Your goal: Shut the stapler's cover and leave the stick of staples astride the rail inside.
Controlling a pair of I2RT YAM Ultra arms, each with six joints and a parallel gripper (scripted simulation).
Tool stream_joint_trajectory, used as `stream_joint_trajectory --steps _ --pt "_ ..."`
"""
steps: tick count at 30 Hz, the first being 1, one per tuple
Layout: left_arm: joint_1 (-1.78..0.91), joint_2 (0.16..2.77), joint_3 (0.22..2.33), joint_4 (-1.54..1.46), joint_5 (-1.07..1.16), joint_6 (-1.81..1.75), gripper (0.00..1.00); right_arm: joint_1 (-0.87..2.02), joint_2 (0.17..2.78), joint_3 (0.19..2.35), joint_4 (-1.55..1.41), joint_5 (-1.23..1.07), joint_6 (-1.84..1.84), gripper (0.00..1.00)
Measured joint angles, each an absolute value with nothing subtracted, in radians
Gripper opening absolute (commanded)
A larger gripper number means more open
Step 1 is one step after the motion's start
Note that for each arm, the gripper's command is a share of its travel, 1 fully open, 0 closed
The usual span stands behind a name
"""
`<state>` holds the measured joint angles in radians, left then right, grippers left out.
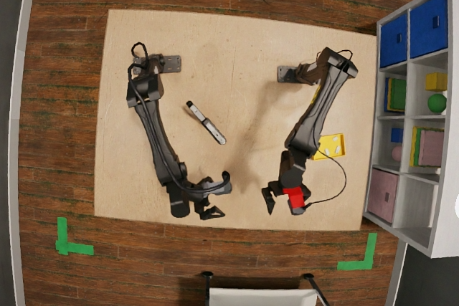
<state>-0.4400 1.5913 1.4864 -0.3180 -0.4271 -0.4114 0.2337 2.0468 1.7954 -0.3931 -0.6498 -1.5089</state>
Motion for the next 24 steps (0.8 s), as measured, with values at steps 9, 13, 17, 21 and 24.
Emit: stream_joint_trajectory --steps 9,13,17,21,24 --pt "-0.513 1.244 1.362 -0.456 -0.214 -0.272 1.00 0.279 1.845 1.515 -0.350 -0.521 -1.315 1.00" --pt "-0.540 1.100 1.281 -0.531 -0.111 -0.208 1.00 0.306 1.730 1.367 -0.346 -0.440 -1.196 1.00" --pt "-0.570 0.948 1.204 -0.614 -0.007 -0.142 1.00 0.350 1.613 1.228 -0.359 -0.352 -1.059 1.00" --pt "-0.597 0.807 1.143 -0.688 0.089 -0.081 1.00 0.400 1.506 1.118 -0.390 -0.265 -0.916 1.00" --pt "-0.611 0.727 1.112 -0.740 0.149 -0.045 1.00 0.433 1.448 1.067 -0.423 -0.215 -0.825 1.00"
